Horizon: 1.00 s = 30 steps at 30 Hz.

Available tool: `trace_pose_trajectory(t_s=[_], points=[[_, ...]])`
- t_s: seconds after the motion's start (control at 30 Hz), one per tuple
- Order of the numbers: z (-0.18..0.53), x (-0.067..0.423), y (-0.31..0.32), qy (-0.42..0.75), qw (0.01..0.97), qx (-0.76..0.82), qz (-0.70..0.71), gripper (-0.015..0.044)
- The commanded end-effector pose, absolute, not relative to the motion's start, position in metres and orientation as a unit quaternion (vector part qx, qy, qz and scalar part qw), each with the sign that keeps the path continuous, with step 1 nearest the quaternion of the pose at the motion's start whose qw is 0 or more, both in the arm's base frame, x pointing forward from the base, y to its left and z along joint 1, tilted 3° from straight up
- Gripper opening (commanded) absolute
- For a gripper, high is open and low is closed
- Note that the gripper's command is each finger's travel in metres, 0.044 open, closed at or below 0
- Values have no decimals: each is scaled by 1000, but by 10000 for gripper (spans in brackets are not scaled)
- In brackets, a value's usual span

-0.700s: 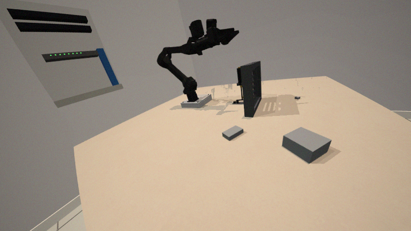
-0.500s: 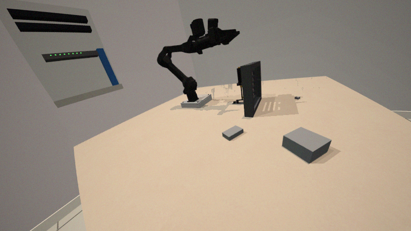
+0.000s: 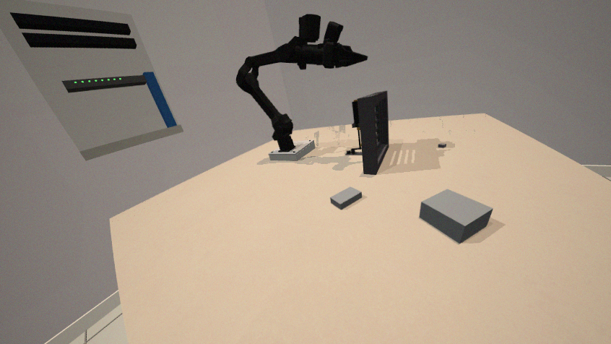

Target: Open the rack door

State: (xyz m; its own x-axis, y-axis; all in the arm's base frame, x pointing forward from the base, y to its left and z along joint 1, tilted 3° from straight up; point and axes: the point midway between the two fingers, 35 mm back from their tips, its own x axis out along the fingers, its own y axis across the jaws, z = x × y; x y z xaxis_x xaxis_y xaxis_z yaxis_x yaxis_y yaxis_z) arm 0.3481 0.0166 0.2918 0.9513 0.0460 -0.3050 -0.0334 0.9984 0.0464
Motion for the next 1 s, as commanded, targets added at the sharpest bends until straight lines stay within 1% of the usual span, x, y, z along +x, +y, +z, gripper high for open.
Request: trace_pose_trajectory(t_s=[0.0, 0.47, 0.97], points=[[284, 355, 20, 200, 979, 26, 18, 285], [258, 363, 30, 349, 936, 31, 11, 285], [235, 356, 39, 499, 866, 24, -5, 285]])
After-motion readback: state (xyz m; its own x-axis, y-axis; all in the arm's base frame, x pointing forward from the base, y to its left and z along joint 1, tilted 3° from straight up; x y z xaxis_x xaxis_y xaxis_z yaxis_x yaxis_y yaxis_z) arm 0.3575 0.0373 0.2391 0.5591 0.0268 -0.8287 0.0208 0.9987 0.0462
